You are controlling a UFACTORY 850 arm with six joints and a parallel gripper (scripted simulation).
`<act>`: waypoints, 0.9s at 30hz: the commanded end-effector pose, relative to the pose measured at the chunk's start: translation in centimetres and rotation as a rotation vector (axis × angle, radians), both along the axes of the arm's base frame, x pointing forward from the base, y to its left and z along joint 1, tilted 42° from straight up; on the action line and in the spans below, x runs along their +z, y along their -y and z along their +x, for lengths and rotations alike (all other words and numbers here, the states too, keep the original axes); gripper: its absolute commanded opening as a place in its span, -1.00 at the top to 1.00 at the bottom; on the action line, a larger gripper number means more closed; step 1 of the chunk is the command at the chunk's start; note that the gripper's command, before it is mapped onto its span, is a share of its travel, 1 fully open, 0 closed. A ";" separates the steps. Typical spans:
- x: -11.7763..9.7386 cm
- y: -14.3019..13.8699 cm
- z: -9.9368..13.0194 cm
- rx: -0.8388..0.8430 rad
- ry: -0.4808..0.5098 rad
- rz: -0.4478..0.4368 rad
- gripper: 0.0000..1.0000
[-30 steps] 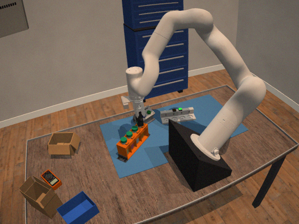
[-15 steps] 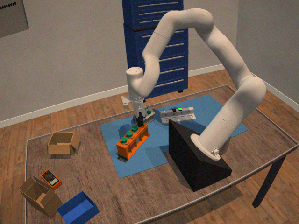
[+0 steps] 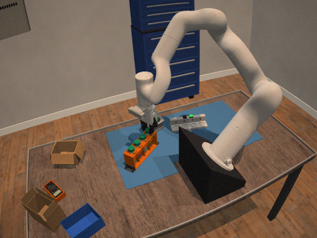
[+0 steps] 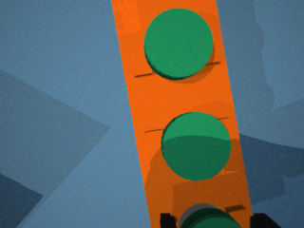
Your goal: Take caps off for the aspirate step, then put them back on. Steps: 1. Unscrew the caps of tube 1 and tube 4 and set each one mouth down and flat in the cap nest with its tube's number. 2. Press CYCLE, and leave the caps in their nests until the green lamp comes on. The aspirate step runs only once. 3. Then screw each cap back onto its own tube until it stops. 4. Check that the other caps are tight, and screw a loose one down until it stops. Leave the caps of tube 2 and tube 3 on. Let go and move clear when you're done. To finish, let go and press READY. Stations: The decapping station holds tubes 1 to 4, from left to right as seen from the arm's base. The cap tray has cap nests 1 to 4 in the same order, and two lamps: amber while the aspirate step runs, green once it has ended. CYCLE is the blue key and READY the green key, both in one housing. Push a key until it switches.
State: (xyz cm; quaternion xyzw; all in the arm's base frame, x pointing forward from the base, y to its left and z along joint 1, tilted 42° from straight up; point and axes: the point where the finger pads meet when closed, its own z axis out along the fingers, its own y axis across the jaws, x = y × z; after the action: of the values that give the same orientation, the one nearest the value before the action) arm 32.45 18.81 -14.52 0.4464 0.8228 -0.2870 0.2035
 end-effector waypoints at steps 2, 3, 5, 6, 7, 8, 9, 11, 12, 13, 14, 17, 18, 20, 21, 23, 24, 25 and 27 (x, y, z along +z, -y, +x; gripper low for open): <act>0.0 -0.1 0.1 0.207 -0.221 -0.031 0.08; 0.0 -0.1 0.1 0.207 -0.221 -0.031 0.08; 0.0 -0.1 0.1 0.270 -0.276 -0.036 0.08; 0.0 -0.1 0.1 0.332 -0.331 -0.041 0.08; 0.0 -0.1 0.1 0.386 -0.375 -0.045 0.08; 0.0 -0.1 0.1 0.395 -0.386 -0.047 0.08; 0.0 -0.1 0.1 0.446 -0.428 -0.050 0.08; 0.0 -0.1 0.1 0.520 -0.495 -0.057 0.08; 0.0 -0.1 0.1 0.520 -0.495 -0.057 0.08; 0.0 -0.1 0.1 0.583 -0.550 -0.062 0.08; 0.0 -0.1 0.1 0.640 -0.597 -0.067 0.08; 0.0 -0.1 0.1 0.699 -0.651 -0.072 0.08; 0.0 -0.1 0.1 0.699 -0.651 -0.072 0.08; 0.0 -0.1 0.1 0.699 -0.651 -0.072 0.08; 0.0 -0.1 0.1 0.699 -0.651 -0.072 0.08; 0.0 -0.1 0.1 0.699 -0.651 -0.072 0.08; 0.0 -0.1 0.1 0.699 -0.651 -0.072 0.08; 0.0 -0.1 0.1 0.699 -0.651 -0.072 1.00; 0.0 -0.1 0.1 0.699 -0.651 -0.072 1.00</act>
State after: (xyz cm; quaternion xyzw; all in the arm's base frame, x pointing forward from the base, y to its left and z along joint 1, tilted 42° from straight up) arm 32.48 18.84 -14.53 0.0233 0.9342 -0.3543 0.0356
